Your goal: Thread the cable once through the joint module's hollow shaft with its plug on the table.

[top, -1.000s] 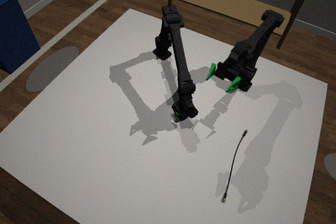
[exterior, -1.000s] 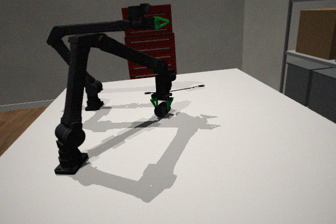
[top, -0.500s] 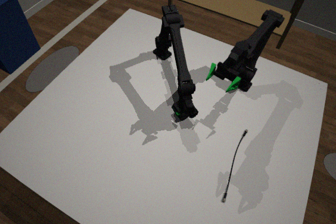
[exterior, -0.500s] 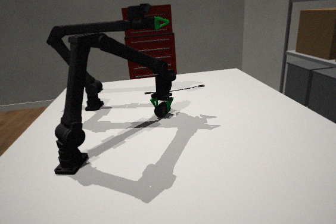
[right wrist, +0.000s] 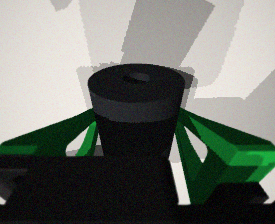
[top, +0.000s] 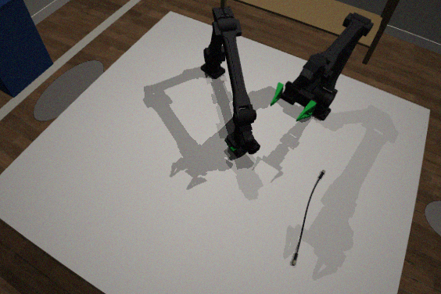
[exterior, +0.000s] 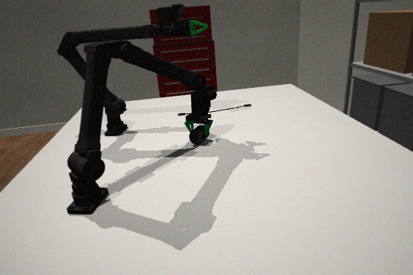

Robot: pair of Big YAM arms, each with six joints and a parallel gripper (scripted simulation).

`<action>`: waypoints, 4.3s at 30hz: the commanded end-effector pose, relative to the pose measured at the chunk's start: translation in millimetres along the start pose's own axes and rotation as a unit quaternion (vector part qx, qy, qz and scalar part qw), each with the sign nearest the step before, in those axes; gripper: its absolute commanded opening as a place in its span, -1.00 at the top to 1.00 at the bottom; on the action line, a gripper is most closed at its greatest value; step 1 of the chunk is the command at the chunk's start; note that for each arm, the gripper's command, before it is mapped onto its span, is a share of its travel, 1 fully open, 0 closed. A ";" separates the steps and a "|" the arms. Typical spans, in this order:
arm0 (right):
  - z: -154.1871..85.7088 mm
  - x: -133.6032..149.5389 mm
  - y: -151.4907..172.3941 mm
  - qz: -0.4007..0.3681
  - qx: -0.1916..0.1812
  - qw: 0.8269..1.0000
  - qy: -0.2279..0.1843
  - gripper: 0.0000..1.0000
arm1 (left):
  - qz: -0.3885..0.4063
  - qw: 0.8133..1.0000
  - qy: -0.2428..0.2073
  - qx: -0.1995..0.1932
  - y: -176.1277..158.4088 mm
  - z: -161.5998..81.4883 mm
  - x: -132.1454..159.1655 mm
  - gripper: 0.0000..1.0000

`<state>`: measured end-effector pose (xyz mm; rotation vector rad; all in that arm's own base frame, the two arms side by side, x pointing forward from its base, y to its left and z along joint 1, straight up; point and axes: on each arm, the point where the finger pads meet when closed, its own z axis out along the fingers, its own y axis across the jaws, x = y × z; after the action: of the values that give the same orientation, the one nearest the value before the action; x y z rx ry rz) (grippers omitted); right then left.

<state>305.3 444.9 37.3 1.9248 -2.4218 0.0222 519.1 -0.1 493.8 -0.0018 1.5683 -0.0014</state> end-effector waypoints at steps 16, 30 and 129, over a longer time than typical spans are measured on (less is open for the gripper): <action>-74.4 -37.1 -6.7 -0.085 0.036 0.993 -0.075 -0.40 | 0.007 1.000 -0.018 0.002 -3.4 -0.9 -12.5 -1.00; -74.8 -39.0 -7.1 -0.135 0.044 0.987 -0.079 -0.40 | 0.007 1.000 -0.018 0.002 -3.4 -0.9 -12.5 -1.00; -76.4 -33.4 -14.6 -0.240 0.051 0.967 -0.074 -0.40 | 0.007 1.000 -0.017 0.002 -3.4 -0.9 -12.5 -1.00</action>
<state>307.1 449.1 36.8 2.4593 -1.9031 0.0028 519.1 -0.1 493.8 -0.0018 1.5683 -0.0014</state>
